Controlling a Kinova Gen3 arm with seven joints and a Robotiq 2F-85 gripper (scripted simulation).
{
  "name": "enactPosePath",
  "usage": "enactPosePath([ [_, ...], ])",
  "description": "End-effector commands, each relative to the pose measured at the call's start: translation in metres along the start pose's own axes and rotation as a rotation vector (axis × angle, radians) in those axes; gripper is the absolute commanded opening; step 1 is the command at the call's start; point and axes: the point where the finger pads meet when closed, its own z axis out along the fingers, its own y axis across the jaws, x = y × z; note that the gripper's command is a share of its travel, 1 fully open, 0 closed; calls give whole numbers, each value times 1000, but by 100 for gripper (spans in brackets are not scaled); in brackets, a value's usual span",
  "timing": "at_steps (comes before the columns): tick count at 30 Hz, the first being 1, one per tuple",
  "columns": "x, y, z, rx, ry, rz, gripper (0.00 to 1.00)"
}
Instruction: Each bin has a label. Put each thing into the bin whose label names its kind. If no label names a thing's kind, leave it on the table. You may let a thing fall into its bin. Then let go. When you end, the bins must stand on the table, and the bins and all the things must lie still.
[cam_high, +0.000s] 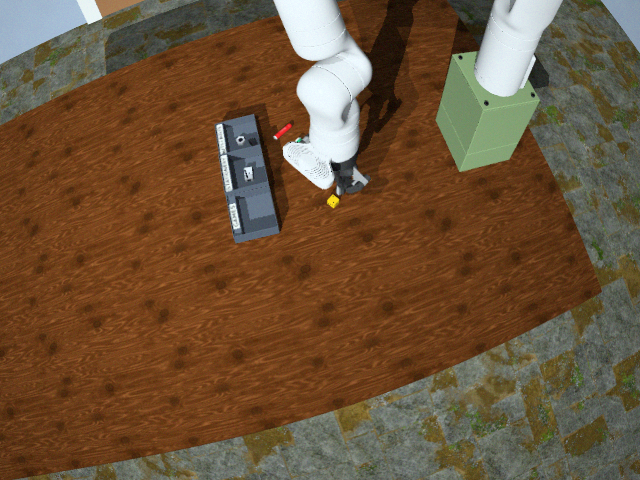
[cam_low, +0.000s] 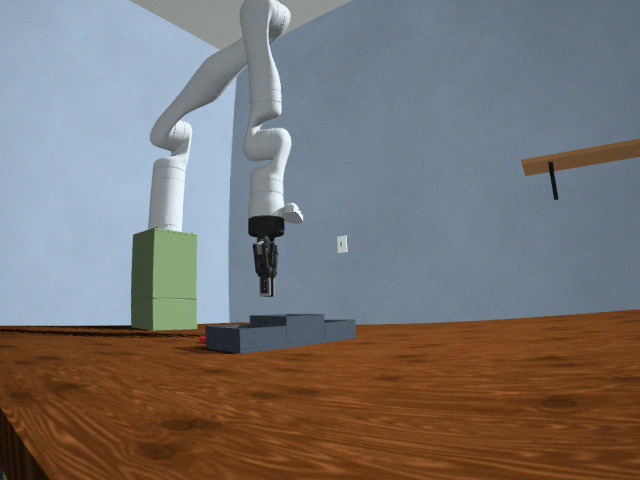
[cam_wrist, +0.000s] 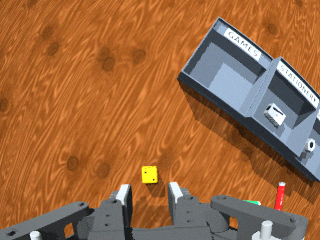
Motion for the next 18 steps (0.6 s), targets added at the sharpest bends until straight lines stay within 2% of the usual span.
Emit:
enactPosePath([
  [1,0,0,0,-1,1,0,31],
  [8,0,0,0,-1,1,0,31],
  [11,0,0,12,-1,1,0,31],
  [13,0,0,12,-1,1,0,31],
  [18,-2,-1,32,-1,1,0,31],
])
